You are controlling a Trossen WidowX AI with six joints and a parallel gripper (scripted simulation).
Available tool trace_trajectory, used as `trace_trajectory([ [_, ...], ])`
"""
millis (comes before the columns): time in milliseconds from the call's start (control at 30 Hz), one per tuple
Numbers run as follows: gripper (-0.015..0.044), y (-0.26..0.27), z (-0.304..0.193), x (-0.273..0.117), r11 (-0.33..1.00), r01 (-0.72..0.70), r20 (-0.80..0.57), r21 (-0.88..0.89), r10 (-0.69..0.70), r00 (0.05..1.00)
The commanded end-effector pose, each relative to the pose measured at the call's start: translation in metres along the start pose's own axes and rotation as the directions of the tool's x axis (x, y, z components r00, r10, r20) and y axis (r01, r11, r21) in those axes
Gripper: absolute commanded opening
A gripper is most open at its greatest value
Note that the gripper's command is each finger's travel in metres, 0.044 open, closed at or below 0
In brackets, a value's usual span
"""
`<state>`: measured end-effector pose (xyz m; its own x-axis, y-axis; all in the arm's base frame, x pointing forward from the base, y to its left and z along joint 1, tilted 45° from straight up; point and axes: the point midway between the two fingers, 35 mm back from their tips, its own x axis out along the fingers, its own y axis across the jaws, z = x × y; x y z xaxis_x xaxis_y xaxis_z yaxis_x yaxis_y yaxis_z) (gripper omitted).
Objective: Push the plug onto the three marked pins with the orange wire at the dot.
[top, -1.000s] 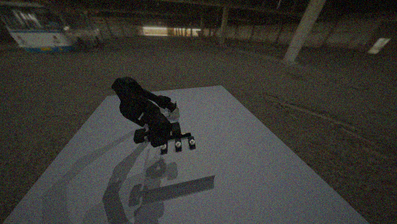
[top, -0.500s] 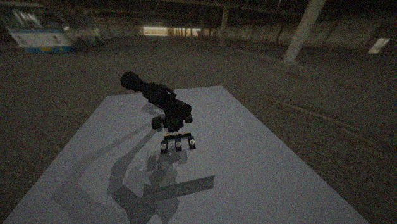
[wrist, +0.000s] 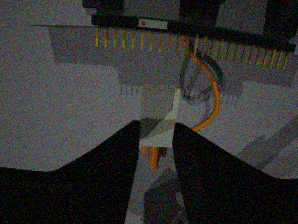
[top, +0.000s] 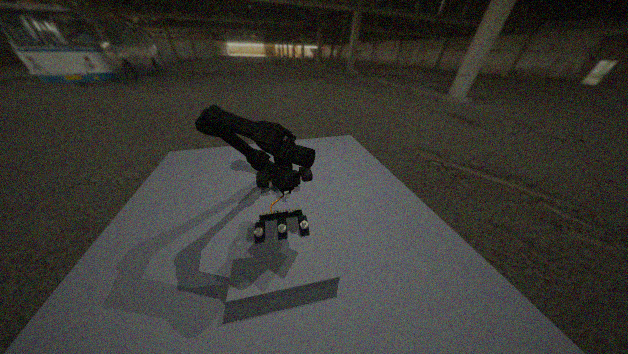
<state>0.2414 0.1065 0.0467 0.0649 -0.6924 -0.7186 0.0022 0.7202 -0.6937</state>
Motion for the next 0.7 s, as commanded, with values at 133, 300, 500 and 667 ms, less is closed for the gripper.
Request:
trace_trajectory([
  [133,0.0000,0.008,-0.026,0.005,1.000,0.005,0.001,0.020,-0.005,1.000],
  [300,0.0000,0.008,-0.026,0.020,1.000,0.005,0.002,0.021,-0.005,1.000],
  [500,0.0000,0.007,-0.026,0.044,1.000,0.006,0.002,0.021,-0.006,1.000],
  [667,0.0000,0.007,-0.019,0.043,1.000,0.006,0.002,0.021,-0.006,1.000],
])
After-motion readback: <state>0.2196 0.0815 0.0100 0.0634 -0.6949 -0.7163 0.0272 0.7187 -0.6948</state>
